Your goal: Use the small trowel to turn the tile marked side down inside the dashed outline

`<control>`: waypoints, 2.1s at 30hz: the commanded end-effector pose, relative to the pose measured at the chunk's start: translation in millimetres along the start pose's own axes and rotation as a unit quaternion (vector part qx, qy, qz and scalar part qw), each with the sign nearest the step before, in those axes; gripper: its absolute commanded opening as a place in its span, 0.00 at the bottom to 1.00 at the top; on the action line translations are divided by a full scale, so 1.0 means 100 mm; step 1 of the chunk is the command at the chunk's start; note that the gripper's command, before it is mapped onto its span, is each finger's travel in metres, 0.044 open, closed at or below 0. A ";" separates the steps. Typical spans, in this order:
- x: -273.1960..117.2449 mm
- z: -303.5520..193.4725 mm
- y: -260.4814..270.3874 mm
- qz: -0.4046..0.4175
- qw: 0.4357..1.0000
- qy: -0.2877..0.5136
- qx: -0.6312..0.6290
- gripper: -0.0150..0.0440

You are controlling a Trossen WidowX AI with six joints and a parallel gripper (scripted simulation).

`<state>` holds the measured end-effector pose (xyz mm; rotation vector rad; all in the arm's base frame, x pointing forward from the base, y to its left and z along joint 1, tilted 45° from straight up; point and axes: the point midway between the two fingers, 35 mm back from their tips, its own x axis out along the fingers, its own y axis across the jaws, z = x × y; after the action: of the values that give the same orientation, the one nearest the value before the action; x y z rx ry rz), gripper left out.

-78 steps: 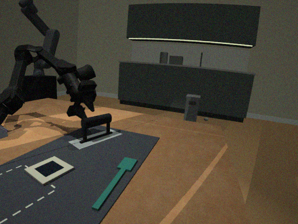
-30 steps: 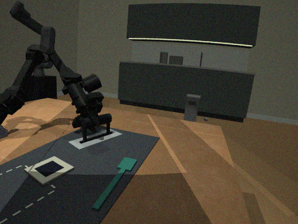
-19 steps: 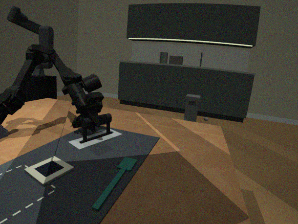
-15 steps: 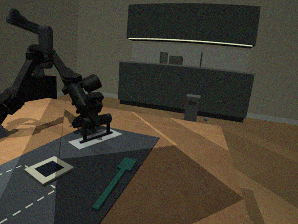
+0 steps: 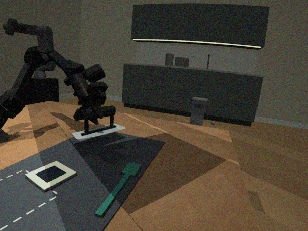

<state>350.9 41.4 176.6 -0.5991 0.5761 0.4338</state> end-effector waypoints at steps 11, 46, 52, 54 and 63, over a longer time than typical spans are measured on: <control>0.07 -0.12 -0.19 -0.001 1.000 -0.013 -0.003 0.25; 0.60 -0.68 -0.38 -0.001 0.996 -0.093 -0.013 0.25; 0.65 -0.69 -0.30 -0.001 0.996 -0.093 -0.013 0.25; 0.67 -0.69 -0.28 -0.001 0.996 -0.093 -0.013 0.25; 0.74 -0.70 -0.16 -0.001 0.996 -0.093 -0.013 0.25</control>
<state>388.3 0.7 91.6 -0.5781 0.3944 0.5053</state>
